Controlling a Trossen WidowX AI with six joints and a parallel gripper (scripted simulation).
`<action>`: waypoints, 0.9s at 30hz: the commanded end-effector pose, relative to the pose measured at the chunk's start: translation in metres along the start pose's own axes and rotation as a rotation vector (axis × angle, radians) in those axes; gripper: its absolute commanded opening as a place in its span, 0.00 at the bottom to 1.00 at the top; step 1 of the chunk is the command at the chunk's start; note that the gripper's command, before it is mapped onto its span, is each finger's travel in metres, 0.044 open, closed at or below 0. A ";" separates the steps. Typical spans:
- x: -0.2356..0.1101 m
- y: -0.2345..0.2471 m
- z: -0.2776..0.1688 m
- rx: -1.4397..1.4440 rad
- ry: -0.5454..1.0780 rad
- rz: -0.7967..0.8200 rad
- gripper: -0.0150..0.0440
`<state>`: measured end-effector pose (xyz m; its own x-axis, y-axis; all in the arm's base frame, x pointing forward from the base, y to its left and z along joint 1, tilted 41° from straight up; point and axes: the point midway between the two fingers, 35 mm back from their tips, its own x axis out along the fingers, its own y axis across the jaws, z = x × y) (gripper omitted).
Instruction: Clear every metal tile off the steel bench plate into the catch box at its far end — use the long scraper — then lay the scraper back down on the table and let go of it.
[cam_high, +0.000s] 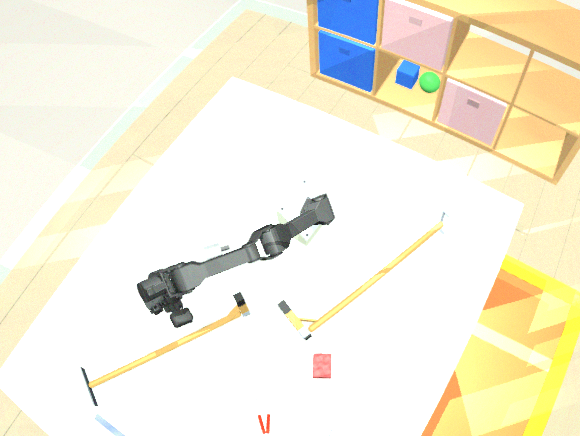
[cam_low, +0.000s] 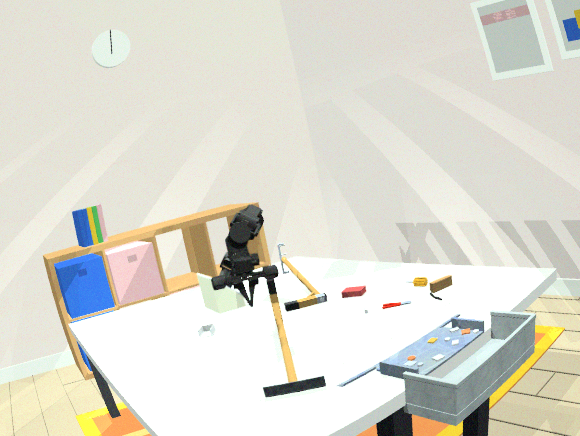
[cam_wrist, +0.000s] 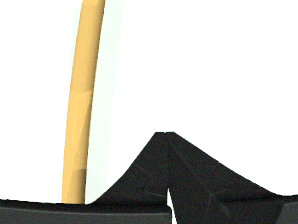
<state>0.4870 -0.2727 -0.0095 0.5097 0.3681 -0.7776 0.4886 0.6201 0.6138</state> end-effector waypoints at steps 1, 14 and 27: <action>0.005 0.005 0.000 -0.023 -0.001 0.012 0.25; 0.034 0.005 -0.009 -0.048 -0.001 0.023 0.25; 0.063 0.005 -0.020 -0.072 0.000 0.035 0.25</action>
<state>0.5079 -0.2369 -0.0509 0.5256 0.3825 -0.7599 0.4181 0.6618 0.6223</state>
